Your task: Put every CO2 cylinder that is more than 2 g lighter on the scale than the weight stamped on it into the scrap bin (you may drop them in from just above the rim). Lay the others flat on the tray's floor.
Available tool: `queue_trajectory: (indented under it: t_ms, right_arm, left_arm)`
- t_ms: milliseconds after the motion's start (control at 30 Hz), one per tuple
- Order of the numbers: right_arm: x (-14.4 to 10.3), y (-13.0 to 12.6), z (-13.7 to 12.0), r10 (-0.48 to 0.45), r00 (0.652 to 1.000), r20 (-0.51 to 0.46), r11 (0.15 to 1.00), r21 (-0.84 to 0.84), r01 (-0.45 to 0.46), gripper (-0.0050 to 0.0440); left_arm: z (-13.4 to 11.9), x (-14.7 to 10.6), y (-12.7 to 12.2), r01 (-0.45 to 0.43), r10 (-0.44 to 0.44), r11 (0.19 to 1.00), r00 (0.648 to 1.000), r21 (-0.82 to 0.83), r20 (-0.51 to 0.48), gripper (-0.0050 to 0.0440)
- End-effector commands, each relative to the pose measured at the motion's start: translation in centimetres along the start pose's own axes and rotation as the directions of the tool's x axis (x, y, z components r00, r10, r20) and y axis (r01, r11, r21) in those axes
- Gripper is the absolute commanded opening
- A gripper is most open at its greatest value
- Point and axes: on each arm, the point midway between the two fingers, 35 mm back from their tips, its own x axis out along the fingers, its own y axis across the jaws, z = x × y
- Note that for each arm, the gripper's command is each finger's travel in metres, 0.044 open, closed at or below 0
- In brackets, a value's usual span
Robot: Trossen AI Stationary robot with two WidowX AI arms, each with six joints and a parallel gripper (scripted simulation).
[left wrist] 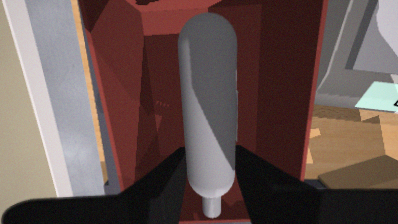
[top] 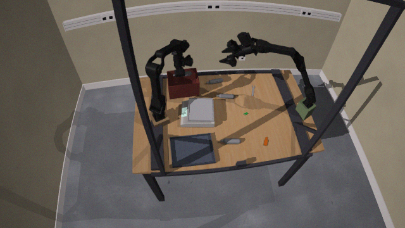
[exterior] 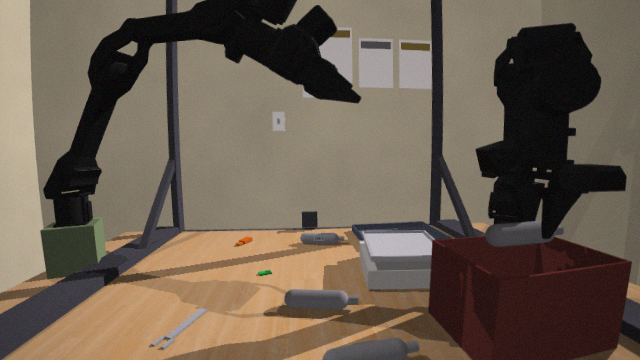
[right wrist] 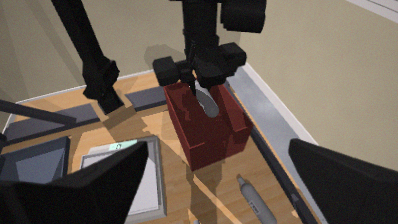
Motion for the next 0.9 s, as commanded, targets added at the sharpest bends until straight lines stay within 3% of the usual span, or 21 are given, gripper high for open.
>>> queue_trajectory:
  t_ms: [0,33,67,100,167,367,533,667,733,867]
  right_arm:
    - [-0.8,0.0,1.4,-0.002,1.0,0.031,1.0,0.004,0.002,0.044]
    - [-0.9,0.0,1.4,-0.002,0.999,0.032,1.0,0.004,0.002,0.044]
    - [-1.1,0.0,1.6,-0.002,0.999,0.035,1.0,0.004,0.002,0.044]
    - [-1.0,0.0,1.4,-0.002,0.999,0.032,1.0,0.004,0.002,0.044]
    - [-1.0,0.0,1.4,-0.002,0.999,0.032,1.0,0.004,0.002,0.044]
    - [-1.4,0.0,1.7,-0.001,0.999,0.038,1.0,0.001,0.001,0.044]
    - [-1.4,0.0,1.7,-0.001,0.999,0.038,1.0,0.001,0.001,0.044]
    - [-1.4,0.0,1.7,-0.001,0.999,0.038,1.0,0.001,0.001,0.044]
    - [-1.4,0.0,1.7,-0.001,0.999,0.038,1.0,0.001,0.001,0.044]
    - [-1.4,0.0,1.7,-0.001,0.999,0.038,1.0,0.001,0.001,0.044]
  left_arm:
    - [0.0,-0.5,0.2,-0.017,0.016,1.0,1.0,0.003,0.013,-0.005]
    - [0.1,-0.6,0.2,-0.02,0.02,1.0,1.0,0.001,0.015,-0.005]
    - [0.1,-0.6,0.2,-0.02,0.02,1.0,1.0,0.001,0.015,0.0024]
    - [0.1,-0.6,0.2,-0.02,0.02,1.0,1.0,0.001,0.015,0.0048]
    - [0.1,-0.6,0.2,-0.02,0.02,1.0,1.0,0.001,0.015,0.0048]
    - [0.1,-0.6,0.2,-0.02,0.02,1.0,1.0,0.001,0.015,0.0192]
    - [0.1,-0.6,0.2,-0.02,0.02,1.0,1.0,0.001,0.015,0.0193]
    - [0.1,-2.1,0.3,-0.032,0.032,0.999,0.999,0.003,0.023,0.0289]
    - [0.1,-2.1,0.3,-0.032,0.032,0.999,0.999,0.003,0.023,0.0289]
    - [0.1,-4.2,0.4,-0.021,0.021,1.0,1.0,0.002,0.016,0.0385]
